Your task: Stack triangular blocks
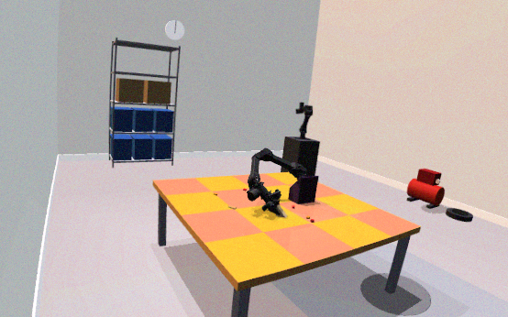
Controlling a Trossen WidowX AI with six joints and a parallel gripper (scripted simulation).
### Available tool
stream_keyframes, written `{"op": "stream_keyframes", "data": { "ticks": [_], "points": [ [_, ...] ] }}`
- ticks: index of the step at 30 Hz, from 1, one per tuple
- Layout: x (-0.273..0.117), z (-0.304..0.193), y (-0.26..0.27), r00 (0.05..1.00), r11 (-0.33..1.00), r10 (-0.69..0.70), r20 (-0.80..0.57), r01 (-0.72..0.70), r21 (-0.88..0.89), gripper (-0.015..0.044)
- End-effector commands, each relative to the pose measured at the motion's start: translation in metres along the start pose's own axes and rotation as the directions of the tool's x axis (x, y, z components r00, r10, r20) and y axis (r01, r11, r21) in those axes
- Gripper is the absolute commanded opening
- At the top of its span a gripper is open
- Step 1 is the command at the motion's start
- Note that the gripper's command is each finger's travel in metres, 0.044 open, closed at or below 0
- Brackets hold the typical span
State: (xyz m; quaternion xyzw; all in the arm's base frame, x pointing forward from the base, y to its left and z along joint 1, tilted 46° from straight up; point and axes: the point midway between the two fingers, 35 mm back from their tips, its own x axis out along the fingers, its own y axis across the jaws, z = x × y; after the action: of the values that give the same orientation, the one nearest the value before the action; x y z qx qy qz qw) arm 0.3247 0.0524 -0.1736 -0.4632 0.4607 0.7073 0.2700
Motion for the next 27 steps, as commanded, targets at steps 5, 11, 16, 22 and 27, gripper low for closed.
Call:
{"op": "stream_keyframes", "data": {
  "ticks": [5, 11, 16, 22, 27],
  "points": [
    [0.001, 0.001, 0.0, 1.0, 1.0, -0.001, 0.004, 0.001, -0.003, 0.0118],
    [-0.001, 0.002, 0.0, 1.0, 1.0, -0.001, 0.001, 0.001, -0.001, 0.0],
    [-0.001, 0.004, 0.0, 0.999, 1.0, 0.0, -0.039, 0.0, -0.003, 0.0],
    [-0.002, 0.016, -0.001, 0.981, 1.0, -0.002, -0.195, 0.001, -0.005, 0.0],
    [-0.002, 0.026, -0.001, 0.947, 1.0, -0.004, -0.32, 0.002, -0.005, 0.0]
  ]
}}
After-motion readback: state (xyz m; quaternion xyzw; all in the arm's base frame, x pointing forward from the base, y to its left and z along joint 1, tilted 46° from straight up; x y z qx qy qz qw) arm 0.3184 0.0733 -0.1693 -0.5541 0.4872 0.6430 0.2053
